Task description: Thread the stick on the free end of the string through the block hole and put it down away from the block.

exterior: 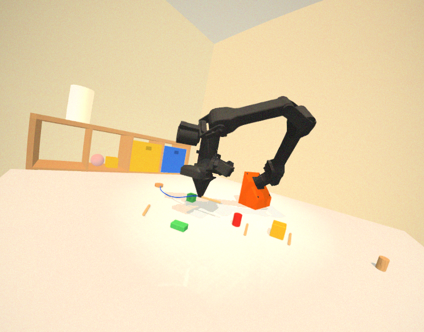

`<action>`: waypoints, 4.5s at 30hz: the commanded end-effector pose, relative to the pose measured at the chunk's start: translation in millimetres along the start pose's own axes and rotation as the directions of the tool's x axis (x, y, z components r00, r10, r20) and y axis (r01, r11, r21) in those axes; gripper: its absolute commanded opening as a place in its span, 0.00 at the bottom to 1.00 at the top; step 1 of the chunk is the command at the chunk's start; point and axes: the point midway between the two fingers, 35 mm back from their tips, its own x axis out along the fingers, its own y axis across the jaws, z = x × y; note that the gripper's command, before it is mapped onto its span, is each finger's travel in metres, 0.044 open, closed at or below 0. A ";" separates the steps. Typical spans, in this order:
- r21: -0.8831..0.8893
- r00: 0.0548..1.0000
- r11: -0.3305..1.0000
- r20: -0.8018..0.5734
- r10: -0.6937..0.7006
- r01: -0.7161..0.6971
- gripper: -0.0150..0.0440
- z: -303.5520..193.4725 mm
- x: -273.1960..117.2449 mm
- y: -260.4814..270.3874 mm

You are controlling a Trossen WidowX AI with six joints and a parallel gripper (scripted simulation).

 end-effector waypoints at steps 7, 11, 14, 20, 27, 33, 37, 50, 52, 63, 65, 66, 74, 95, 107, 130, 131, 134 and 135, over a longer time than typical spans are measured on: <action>0.291 1.000 0.957 -0.002 -0.001 0.001 0.25 -7.9 -0.9 -3.4; 0.423 1.000 0.906 -0.002 -0.001 0.002 0.25 -11.6 -1.3 -5.0; 0.518 1.000 0.856 -0.003 -0.001 0.003 0.25 -14.4 -1.6 -6.1; 0.687 1.000 0.726 -0.004 -0.002 0.004 0.25 -19.9 -2.2 -8.3; 0.845 1.000 0.534 -0.004 -0.003 0.005 0.25 -26.5 -2.8 -10.7; 0.939 1.000 0.343 -0.004 -0.003 0.005 0.25 -32.0 -3.2 -12.6; 0.979 1.000 0.206 -0.005 -0.004 0.005 0.25 -35.7 -3.5 -13.8; 0.967 1.000 -0.253 -0.006 -0.006 0.004 0.25 -48.1 -4.2 -17.3; 0.947 1.000 -0.321 -0.006 -0.006 0.004 0.25 -49.9 -4.3 -17.7; 0.752 1.000 -0.659 -0.006 -0.008 0.000 0.25 -60.2 -4.7 -20.1; 0.704 1.000 -0.711 -0.007 -0.008 -0.001 0.25 -62.1 -4.7 -20.5; 0.678 1.000 -0.735 -0.007 -0.008 -0.001 0.25 -63.0 -4.7 -20.7; 0.444 1.000 -0.896 -0.007 -0.009 -0.005 0.25 -70.5 -4.8 -22.1; -0.285 1.000 -0.958 -0.007 -0.013 -0.014 0.25 -90.0 -4.6 -24.5; -0.657 1.000 -0.754 -0.007 -0.015 -0.016 0.25 -101.1 -4.1 -25.2; -0.998 1.000 -0.059 -0.007 -0.020 -0.008 0.25 -121.5 -2.8 -25.0; -0.999 1.000 -0.053 -0.007 -0.021 -0.008 0.25 -121.6 -2.8 -25.0; -0.999 1.000 -0.053 -0.007 -0.021 -0.008 0.25 -121.6 -2.8 -25.0; -0.999 1.000 -0.053 -0.007 -0.021 -0.008 0.25 -121.6 -2.8 -25.0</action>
